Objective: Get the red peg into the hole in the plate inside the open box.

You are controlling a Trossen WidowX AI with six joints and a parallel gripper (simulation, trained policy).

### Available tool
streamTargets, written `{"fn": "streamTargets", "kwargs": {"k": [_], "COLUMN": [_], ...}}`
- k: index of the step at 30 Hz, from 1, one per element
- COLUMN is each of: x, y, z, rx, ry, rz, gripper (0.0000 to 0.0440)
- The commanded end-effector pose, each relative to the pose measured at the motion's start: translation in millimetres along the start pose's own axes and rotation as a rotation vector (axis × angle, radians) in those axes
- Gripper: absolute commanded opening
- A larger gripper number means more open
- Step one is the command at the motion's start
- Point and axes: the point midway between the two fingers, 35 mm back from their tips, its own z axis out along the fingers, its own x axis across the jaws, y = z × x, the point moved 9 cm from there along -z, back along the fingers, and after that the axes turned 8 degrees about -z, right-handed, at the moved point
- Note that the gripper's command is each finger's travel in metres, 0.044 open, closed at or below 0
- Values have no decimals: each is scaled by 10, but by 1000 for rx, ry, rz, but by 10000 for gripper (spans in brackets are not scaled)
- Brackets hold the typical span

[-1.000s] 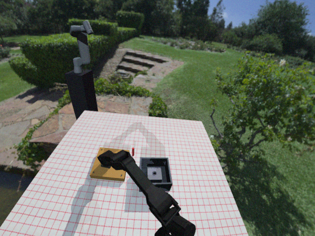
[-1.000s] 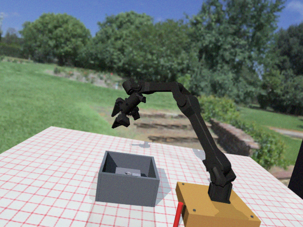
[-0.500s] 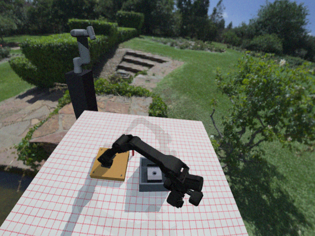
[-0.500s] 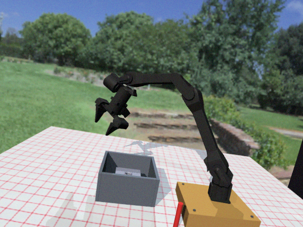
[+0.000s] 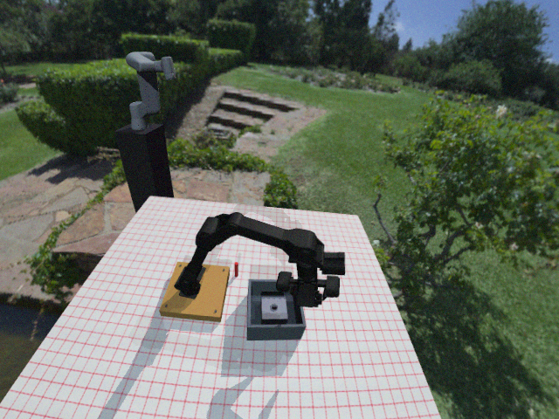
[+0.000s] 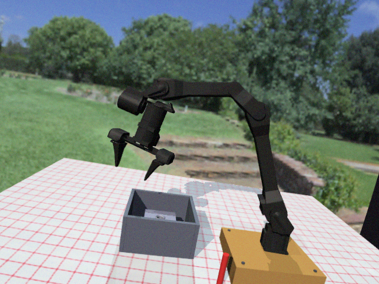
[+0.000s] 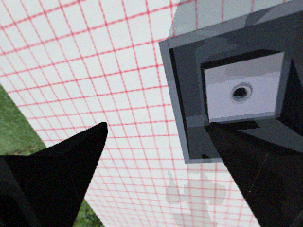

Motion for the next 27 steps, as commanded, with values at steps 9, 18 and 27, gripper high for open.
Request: {"fn": "streamTargets", "kwargs": {"k": [9,18,27], "x": [-599,-1207,-1729], "y": [-910,-1415,-1714], "z": [-214,-340,-317], "rx": [47,77,81], "ry": [-164,-291,-401], "rz": [-326,-542,-709], "gripper": [440,440,440]}}
